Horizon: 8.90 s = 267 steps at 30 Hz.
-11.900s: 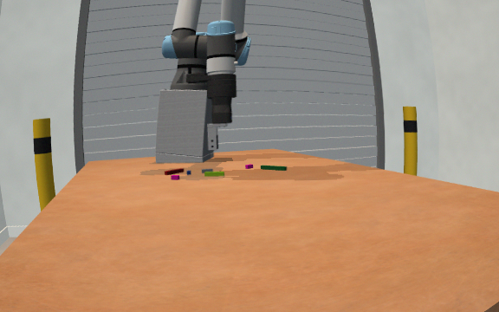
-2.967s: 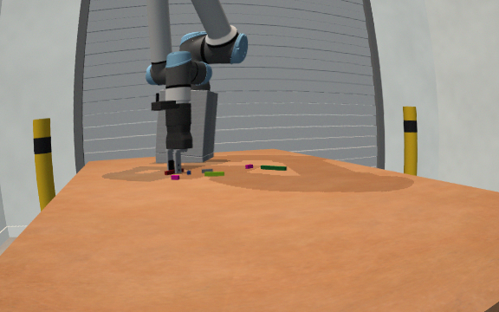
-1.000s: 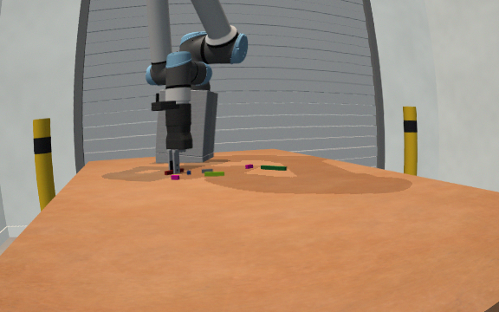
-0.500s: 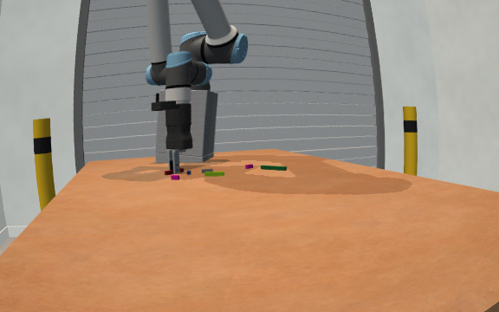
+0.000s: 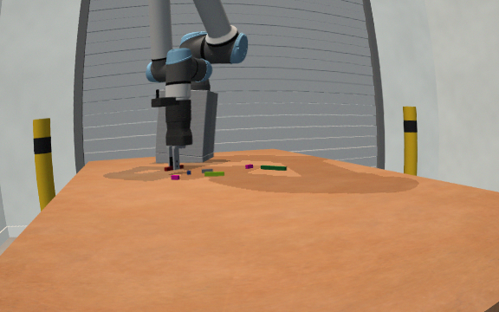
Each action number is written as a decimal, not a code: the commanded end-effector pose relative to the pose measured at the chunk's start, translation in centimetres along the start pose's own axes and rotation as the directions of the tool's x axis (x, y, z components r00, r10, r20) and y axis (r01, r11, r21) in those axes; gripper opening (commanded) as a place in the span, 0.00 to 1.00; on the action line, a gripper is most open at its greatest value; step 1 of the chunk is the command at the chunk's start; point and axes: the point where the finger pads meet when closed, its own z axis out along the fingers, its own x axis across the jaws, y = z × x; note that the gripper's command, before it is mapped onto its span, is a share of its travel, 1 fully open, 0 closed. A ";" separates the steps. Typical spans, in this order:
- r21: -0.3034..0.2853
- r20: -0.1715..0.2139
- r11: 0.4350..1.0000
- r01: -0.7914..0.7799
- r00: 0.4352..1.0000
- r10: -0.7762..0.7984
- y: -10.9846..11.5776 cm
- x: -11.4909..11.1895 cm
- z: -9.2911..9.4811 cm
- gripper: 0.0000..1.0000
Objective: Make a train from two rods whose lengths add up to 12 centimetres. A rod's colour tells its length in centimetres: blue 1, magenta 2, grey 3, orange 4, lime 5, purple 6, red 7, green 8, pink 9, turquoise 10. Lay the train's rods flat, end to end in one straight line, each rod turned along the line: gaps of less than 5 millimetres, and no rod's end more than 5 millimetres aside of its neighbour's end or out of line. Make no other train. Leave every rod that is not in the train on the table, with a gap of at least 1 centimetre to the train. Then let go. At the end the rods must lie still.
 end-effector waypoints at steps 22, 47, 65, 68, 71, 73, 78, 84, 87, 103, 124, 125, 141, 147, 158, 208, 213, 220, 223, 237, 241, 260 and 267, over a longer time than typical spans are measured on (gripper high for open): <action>0.002 0.000 1.000 0.000 1.000 0.000 0.0 0.0 -6.5 0.24; 0.002 0.000 1.000 0.000 1.000 0.000 0.0 0.0 -9.0 0.24; 0.002 0.000 1.000 -0.027 1.000 0.027 -0.1 -0.4 -8.9 0.24; 0.002 0.000 0.998 -0.055 0.998 0.055 -0.2 -0.8 -8.9 0.24; 0.002 -0.001 0.995 -0.095 0.995 0.095 -0.3 -1.4 -8.9 0.24; 0.002 -0.001 0.994 -0.111 0.994 0.111 -0.3 -1.7 -8.8 0.24; 0.003 -0.001 0.982 -0.186 0.982 0.186 -0.4 -2.9 -8.8 0.24; 0.004 -0.002 0.945 -0.326 0.945 0.326 -0.3 -5.4 -8.7 0.24; 0.004 -0.001 0.915 -0.402 0.916 0.402 -0.1 -6.8 -8.7 0.24; 0.003 0.001 0.705 -0.709 0.705 0.709 2.3 -14.1 -8.8 0.24; 0.000 0.002 0.544 -0.839 0.544 0.839 4.9 -18.4 -9.0 0.24; 0.000 0.002 0.544 -0.839 0.544 0.839 4.9 -18.4 -9.0 0.24; 0.000 0.002 0.543 -0.840 0.543 0.840 4.9 -18.4 -9.0 0.24; 0.001 0.002 0.542 -0.840 0.542 0.840 4.9 -18.4 -8.6 0.24; 0.001 0.002 0.542 -0.840 0.542 0.840 4.9 -18.5 -5.1 0.24; 0.001 0.002 0.542 -0.840 0.542 0.840 4.9 -18.5 -0.2 0.24; 0.001 0.002 0.542 -0.840 0.542 0.840 4.9 -18.5 -0.2 0.24; 0.001 0.002 0.542 -0.840 0.542 0.840 4.8 -18.5 -0.2 0.24; 0.001 0.002 0.542 -0.840 0.542 0.840 4.8 -18.6 -0.2 0.24; 0.001 0.002 0.542 -0.840 0.542 0.840 4.8 -18.6 -0.2 0.24; 0.001 0.002 0.542 -0.840 0.542 0.840 4.8 -18.6 -0.2 0.24; 0.001 0.002 0.542 -0.840 0.542 0.840 4.8 -18.6 0.0 0.24; 0.001 0.002 0.542 -0.840 0.542 0.840 4.8 -18.6 0.5 0.24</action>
